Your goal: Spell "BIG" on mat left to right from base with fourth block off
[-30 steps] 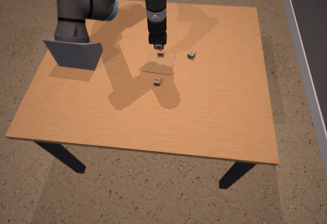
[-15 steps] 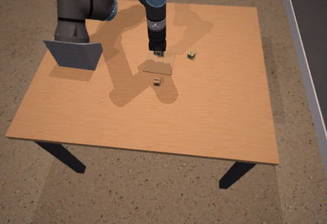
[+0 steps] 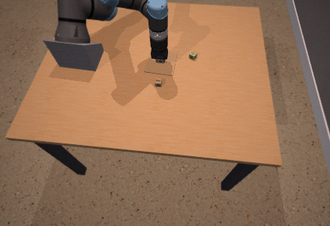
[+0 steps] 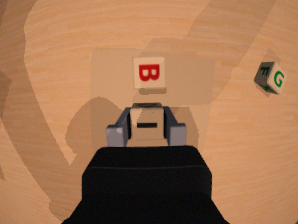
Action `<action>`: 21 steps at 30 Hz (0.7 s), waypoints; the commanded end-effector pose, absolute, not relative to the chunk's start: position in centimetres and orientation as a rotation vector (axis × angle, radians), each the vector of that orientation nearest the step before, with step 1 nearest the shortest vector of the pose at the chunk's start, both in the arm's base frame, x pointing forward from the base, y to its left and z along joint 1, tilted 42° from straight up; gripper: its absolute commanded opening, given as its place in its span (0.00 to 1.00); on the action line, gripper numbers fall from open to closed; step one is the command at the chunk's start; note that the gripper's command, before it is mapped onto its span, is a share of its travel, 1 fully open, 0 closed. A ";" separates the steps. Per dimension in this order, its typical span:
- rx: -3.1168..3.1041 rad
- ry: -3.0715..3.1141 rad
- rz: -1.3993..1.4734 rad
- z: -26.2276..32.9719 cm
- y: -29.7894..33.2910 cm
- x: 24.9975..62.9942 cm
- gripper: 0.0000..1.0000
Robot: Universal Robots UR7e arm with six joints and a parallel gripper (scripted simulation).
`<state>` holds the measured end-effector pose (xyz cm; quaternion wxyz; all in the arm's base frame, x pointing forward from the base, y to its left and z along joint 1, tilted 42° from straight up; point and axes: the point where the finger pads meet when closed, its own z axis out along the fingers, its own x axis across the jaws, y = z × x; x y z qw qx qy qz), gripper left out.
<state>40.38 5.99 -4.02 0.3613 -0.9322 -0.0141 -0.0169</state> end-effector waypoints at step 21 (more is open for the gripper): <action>-2.407 -0.035 -0.054 -4.4 6.1 40.7 0.57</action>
